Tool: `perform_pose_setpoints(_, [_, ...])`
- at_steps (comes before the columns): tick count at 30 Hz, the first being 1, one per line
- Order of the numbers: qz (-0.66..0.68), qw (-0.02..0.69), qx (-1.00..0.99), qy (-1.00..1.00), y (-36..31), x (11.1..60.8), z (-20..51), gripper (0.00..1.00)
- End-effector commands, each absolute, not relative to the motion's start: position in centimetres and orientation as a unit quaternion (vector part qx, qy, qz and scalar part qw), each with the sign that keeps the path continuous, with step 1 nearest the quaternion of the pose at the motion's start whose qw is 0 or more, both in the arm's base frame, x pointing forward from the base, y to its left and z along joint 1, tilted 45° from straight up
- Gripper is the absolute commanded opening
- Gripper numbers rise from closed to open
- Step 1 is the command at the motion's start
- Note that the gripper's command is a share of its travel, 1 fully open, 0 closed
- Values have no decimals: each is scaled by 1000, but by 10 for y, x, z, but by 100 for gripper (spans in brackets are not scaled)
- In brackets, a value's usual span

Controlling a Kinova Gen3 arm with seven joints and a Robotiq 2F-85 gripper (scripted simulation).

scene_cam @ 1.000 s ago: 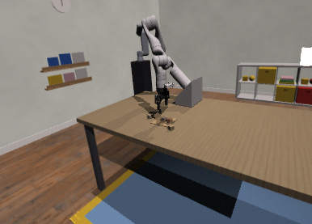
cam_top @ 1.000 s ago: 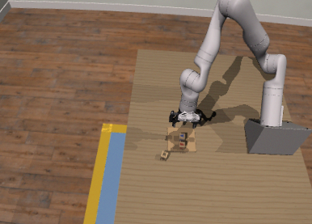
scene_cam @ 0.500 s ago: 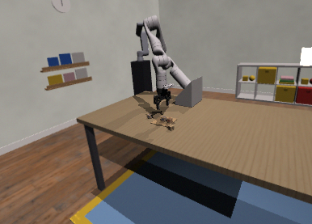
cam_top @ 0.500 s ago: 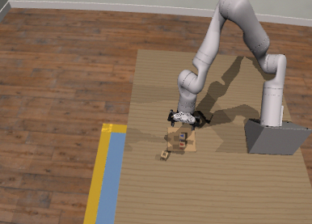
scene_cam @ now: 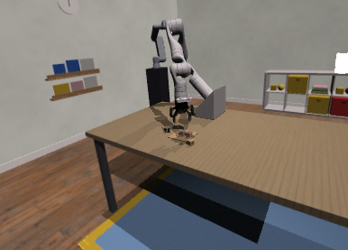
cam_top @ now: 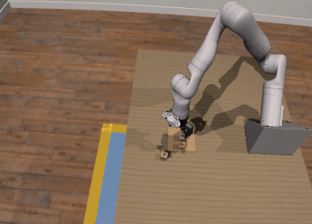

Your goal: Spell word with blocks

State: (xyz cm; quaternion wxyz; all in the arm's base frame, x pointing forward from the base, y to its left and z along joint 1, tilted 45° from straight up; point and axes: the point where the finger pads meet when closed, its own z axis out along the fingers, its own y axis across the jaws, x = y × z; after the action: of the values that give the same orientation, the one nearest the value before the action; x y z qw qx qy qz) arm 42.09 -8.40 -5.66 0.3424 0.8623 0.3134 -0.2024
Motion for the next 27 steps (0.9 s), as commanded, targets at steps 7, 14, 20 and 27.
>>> perform_pose_setpoints(7, [-127, 385, 906, 123, -70, 443, -77, 100])
perform_pose_setpoints(14, [-79, 394, 916, 19, -59, 455, -89, 100])
perform_pose_setpoints(20, [-29, 394, 915, -81, -47, 468, -102, 100])
perform_pose_setpoints(27, [9, 389, 908, -157, -35, 478, -113, 100])
